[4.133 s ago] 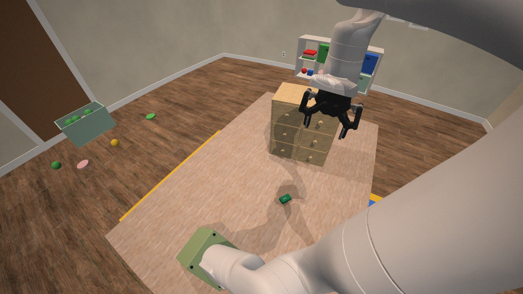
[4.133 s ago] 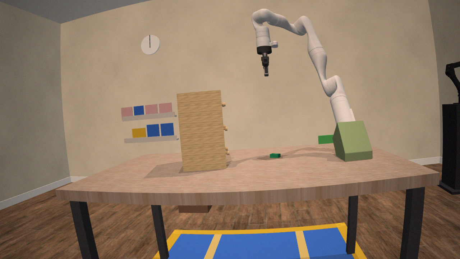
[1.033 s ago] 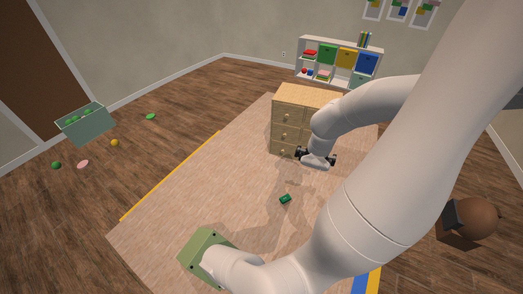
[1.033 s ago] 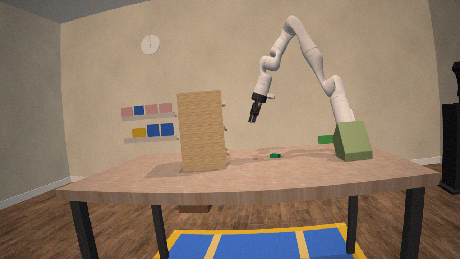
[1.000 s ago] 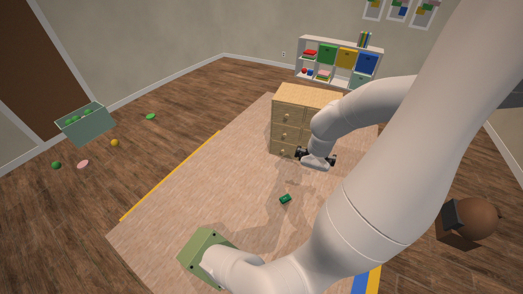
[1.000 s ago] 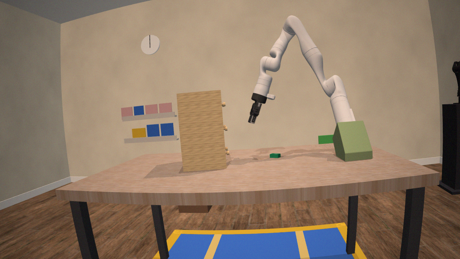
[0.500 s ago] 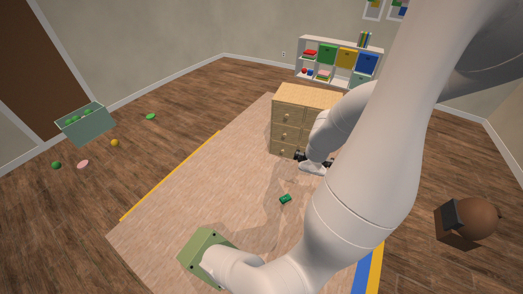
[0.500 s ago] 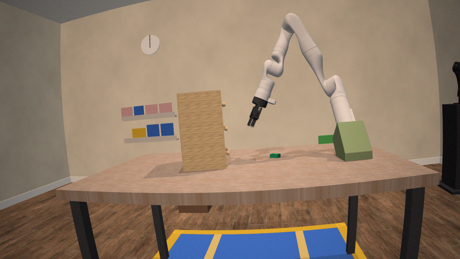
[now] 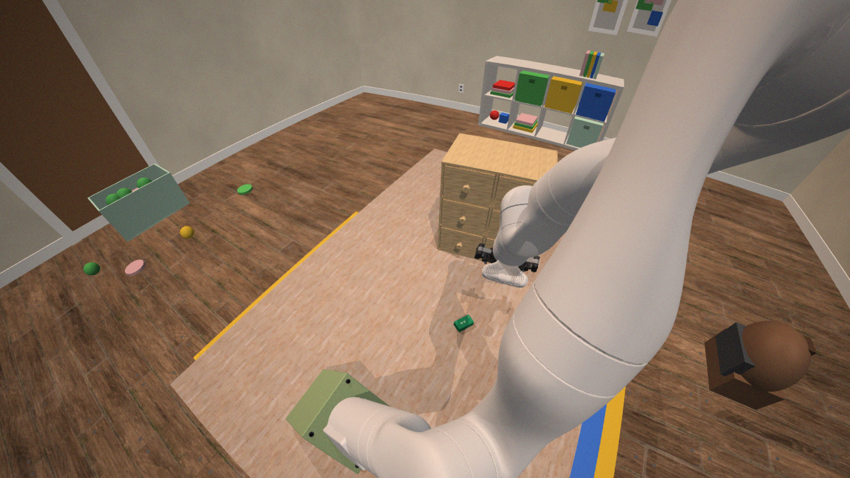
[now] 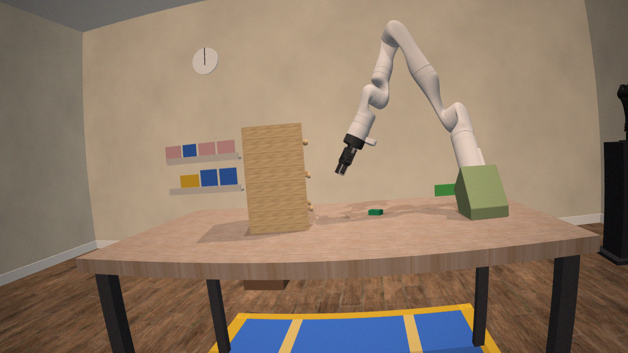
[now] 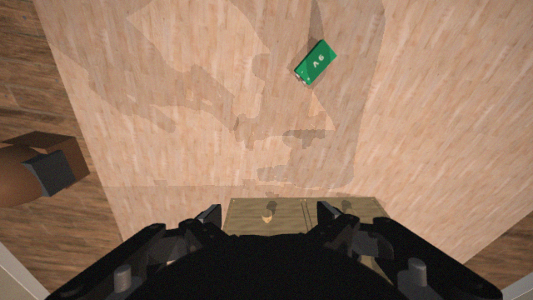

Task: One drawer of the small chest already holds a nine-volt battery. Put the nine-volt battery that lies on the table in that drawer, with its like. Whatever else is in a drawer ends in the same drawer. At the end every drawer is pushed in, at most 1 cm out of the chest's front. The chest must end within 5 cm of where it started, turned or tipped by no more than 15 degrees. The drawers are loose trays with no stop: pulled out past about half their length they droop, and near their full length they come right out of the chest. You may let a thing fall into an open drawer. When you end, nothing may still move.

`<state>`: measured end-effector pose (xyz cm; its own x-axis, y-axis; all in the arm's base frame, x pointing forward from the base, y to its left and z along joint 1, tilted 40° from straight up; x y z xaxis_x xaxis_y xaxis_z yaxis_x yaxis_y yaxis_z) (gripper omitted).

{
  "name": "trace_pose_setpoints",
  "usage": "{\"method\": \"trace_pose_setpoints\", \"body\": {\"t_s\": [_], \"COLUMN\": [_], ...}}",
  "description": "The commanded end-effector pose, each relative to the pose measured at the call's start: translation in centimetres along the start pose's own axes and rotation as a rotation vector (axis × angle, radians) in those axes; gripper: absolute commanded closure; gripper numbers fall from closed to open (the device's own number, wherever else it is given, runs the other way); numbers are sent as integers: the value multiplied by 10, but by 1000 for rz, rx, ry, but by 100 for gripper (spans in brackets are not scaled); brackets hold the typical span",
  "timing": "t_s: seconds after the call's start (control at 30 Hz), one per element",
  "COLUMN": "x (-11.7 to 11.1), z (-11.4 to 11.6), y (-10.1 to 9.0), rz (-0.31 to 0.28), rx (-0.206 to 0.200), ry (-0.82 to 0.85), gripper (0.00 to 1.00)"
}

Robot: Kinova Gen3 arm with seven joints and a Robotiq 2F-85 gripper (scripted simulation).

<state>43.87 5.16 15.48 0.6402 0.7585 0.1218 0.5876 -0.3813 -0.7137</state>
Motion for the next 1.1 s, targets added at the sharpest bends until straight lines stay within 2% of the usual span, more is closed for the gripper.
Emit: {"method": "trace_pose_setpoints", "body": {"t_s": [0.0, 0.4, 0.93, 0.97, 1.07], "x": [-7, -8, -7, -7, -7], "z": [-3, -2, -1, -1, -1], "y": [4, 15, 17, 17, 17], "rz": [-19, -73, -88, -88, -88], "rx": [-14, -27, -23, -23, -23], "ry": [22, 22, 22, 22, 22], "gripper": [0, 0, 0, 67, 67]}}
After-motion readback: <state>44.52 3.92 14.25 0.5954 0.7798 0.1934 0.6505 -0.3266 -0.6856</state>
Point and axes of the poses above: the point where the finger pads meet when closed, its own y axis out along the fingers, its own z axis across the jaws, x = y × z, the point moved 6 cm from there along -y, back along the fingers, and after that the axes turned 14 degrees about -y, right-handed, at the moved point
